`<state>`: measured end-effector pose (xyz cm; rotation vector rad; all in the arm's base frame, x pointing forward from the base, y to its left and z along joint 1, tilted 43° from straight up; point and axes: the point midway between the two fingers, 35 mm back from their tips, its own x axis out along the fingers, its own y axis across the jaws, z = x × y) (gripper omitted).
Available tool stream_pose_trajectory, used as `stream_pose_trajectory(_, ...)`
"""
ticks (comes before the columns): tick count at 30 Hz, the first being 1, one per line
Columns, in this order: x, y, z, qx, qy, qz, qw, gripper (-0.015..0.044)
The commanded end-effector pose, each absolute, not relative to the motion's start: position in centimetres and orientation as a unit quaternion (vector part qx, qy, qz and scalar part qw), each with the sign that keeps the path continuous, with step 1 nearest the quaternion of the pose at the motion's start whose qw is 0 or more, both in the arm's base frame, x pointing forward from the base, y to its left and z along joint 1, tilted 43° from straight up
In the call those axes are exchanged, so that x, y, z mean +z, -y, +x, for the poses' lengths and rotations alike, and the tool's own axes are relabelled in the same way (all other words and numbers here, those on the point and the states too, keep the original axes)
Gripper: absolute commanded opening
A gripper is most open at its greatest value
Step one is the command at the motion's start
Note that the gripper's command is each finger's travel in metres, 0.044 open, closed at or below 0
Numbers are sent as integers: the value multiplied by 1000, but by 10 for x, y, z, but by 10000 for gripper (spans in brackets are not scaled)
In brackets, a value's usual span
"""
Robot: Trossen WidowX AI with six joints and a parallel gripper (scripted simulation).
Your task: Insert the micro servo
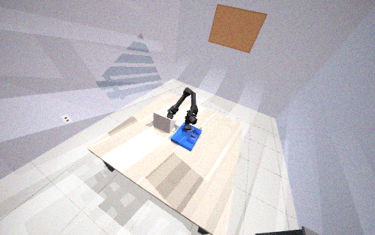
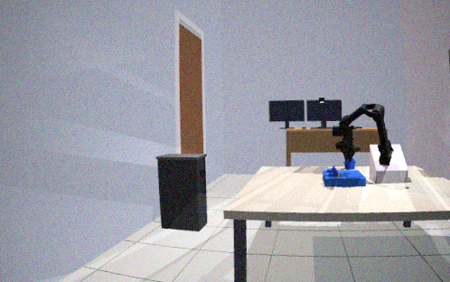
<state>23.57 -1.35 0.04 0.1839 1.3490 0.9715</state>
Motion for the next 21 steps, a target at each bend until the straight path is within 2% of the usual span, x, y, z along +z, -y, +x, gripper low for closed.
stream_pose_trajectory(1,0,15,236,388,-627,125,664,0)
stream_pose_trajectory(10,0,15,236,290,-678,223,638,0)
stream_pose_trajectory(21,0,14,246,280,-682,233,635,0)
